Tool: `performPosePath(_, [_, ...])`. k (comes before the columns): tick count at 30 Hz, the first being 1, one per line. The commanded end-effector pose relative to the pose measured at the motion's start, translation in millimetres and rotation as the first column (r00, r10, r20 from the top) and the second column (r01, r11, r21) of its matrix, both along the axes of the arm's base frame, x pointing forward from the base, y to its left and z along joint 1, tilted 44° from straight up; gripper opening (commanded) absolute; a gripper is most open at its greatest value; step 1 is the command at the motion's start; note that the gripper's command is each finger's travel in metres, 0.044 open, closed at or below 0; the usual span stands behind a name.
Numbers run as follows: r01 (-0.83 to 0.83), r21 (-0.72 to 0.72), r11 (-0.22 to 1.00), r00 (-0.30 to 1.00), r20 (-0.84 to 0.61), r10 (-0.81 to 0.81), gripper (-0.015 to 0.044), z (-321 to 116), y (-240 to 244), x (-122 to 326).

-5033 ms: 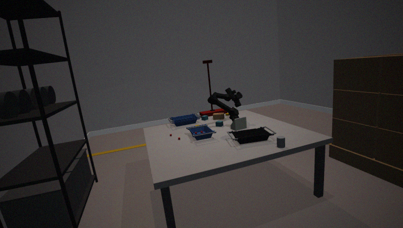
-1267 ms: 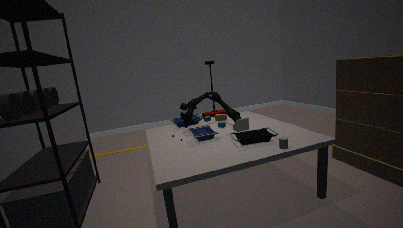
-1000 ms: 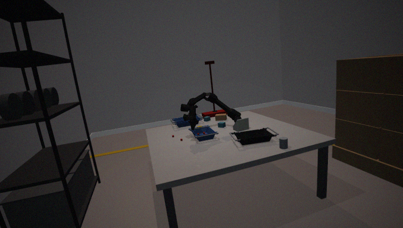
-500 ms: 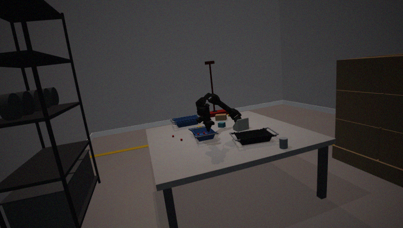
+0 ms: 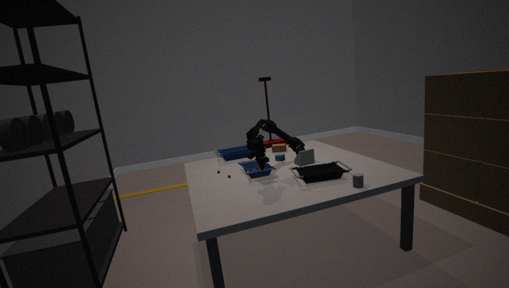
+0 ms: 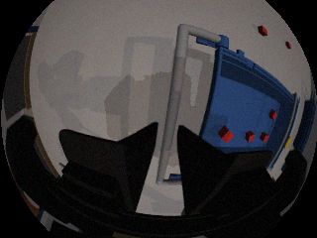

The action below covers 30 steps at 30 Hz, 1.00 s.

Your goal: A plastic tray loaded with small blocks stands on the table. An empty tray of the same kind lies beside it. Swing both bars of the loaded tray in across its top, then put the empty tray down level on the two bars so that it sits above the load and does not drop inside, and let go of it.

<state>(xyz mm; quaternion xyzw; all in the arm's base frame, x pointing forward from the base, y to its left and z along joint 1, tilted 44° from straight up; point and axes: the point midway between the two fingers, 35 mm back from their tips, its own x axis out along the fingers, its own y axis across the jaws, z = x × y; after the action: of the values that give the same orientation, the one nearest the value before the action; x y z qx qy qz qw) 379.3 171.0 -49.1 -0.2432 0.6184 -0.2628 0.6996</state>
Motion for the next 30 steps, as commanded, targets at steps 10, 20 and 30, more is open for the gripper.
performPosePath(10, [-0.002, -0.007, 1.0, 1.0, 0.001, 0.002, 0.009, -20, -22, 2])
performPosePath(20, [-0.002, -0.007, 1.0, 1.0, 0.0, 0.002, 0.009, 18, -19, -3])
performPosePath(30, [-0.002, -0.009, 1.0, 1.0, -0.001, 0.002, 0.009, 38, -45, -4])
